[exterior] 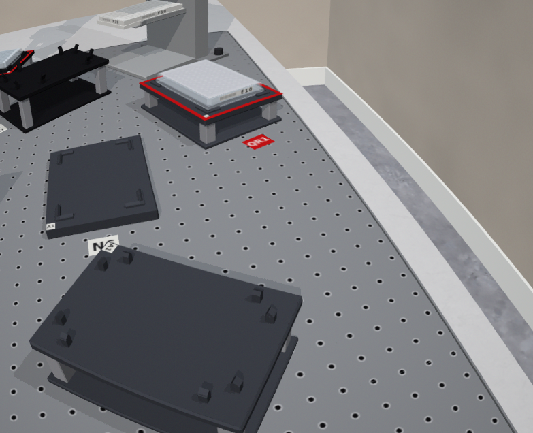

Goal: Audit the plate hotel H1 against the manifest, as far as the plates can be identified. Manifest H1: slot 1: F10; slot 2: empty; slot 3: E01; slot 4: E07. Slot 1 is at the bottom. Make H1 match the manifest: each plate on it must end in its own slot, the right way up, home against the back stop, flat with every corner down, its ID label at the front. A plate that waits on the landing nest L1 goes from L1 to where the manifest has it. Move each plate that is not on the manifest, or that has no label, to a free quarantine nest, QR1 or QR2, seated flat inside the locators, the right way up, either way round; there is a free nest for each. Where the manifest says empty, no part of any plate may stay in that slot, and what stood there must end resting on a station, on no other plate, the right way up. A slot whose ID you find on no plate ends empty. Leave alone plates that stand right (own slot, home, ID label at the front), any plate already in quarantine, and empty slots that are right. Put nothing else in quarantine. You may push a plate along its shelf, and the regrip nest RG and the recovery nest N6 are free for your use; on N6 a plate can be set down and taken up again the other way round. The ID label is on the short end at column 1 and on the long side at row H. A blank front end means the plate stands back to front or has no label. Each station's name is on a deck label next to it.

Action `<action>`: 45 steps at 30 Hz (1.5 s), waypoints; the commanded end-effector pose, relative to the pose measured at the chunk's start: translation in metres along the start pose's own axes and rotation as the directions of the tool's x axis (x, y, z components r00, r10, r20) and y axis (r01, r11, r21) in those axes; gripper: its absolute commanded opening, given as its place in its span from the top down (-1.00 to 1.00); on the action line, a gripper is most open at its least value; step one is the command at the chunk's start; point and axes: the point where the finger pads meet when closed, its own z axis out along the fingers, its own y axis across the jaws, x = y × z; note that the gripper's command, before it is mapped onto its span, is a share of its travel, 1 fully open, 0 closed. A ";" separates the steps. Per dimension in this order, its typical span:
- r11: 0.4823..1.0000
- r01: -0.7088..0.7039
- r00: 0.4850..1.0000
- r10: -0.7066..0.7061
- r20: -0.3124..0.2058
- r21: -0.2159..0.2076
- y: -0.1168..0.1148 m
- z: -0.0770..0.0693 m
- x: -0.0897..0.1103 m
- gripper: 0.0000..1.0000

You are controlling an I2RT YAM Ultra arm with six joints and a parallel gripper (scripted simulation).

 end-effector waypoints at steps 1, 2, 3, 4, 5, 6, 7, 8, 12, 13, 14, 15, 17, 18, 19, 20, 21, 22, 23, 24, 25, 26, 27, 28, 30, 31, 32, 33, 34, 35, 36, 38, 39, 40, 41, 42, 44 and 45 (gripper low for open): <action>1.000 -0.003 1.000 0.004 0.022 -0.021 0.007 -0.045 -0.005 -1.00; 1.000 -0.003 1.000 0.004 0.022 -0.021 0.007 -0.048 -0.005 -1.00; 1.000 -0.003 1.000 0.004 0.022 -0.021 0.007 -0.051 -0.005 -1.00; 1.000 -0.003 1.000 0.004 0.022 -0.021 0.007 -0.053 -0.005 -1.00; 1.000 -0.003 1.000 0.004 0.022 -0.021 0.007 -0.056 -0.005 -1.00; 1.000 -0.003 1.000 0.004 0.022 -0.021 0.007 -0.056 -0.005 -1.00; 1.000 -0.003 1.000 0.004 0.022 -0.021 0.007 -0.056 -0.005 -1.00; 1.000 -0.003 1.000 0.004 0.022 -0.021 0.007 -0.056 -0.005 -1.00; 1.000 -0.003 1.000 0.004 0.022 -0.021 0.007 -0.056 -0.005 -1.00; 1.000 -0.003 1.000 0.004 0.022 -0.021 0.007 -0.056 -0.005 -1.00; 1.000 -0.003 1.000 0.004 0.022 -0.021 0.007 -0.056 -0.005 -1.00; 1.000 -0.003 1.000 0.004 0.022 -0.021 0.007 -0.056 -0.005 -1.00; 1.000 -0.003 1.000 0.004 0.022 -0.021 0.007 -0.056 -0.005 -1.00; 1.000 -0.003 1.000 0.004 0.022 -0.021 0.007 -0.056 -0.005 -1.00; 1.000 -0.003 1.000 0.004 0.022 -0.021 0.007 -0.056 -0.005 -1.00; 1.000 -0.003 1.000 0.004 0.022 -0.021 0.007 -0.056 -0.005 -1.00; 1.000 -0.003 1.000 0.004 0.022 -0.021 0.007 -0.056 -0.005 -1.00; 1.000 -0.003 1.000 0.004 0.022 -0.021 0.007 -0.056 -0.005 -1.00; 1.000 -0.003 1.000 0.004 0.022 -0.021 0.007 -0.056 -0.005 -1.00; 1.000 -0.003 1.000 0.004 0.022 -0.021 0.007 -0.056 -0.005 -1.00; 1.000 -0.003 1.000 0.004 0.022 -0.021 0.007 -0.056 -0.005 -1.00; 1.000 -0.023 0.999 0.023 0.026 -0.010 0.009 -0.056 -0.003 -1.00; 0.999 -0.043 0.999 0.043 0.031 0.001 0.011 -0.056 0.000 -1.00; 0.998 -0.063 0.997 0.063 0.036 0.011 0.013 -0.056 0.003 -1.00; 0.998 -0.063 0.997 0.063 0.036 0.011 0.013 -0.056 0.003 -1.00; 0.996 -0.083 0.996 0.082 0.041 0.022 0.015 -0.056 0.005 -1.00; 0.994 -0.104 0.994 0.102 0.047 0.032 0.017 -0.056 0.008 -1.00; 0.991 -0.124 0.991 0.121 0.053 0.043 0.019 -0.056 0.011 -1.00; 0.988 -0.144 0.988 0.141 0.058 0.053 0.021 -0.056 0.013 -1.00; 0.984 -0.164 0.985 0.160 0.065 0.063 0.023 -0.056 0.016 -1.00; 0.980 -0.184 0.981 0.179 0.071 0.073 0.025 -0.056 0.019 -1.00; 0.970 -0.224 0.973 0.216 0.084 0.093 0.029 -0.056 0.024 -1.00; 0.964 -0.244 0.968 0.235 0.091 0.102 0.030 -0.054 0.026 -1.00; 0.961 -0.253 0.965 0.244 0.093 0.108 0.031 -0.053 0.028 -1.00; 0.958 -0.263 0.963 0.253 0.095 0.114 0.033 -0.053 0.031 -1.00; 0.954 -0.276 0.959 0.266 0.098 0.119 0.035 -0.054 0.034 -1.00; 0.944 -0.303 0.951 0.291 0.103 0.130 0.041 -0.055 0.040 -1.00; 0.940 -0.314 0.948 0.302 0.103 0.134 0.043 -0.055 0.043 -1.00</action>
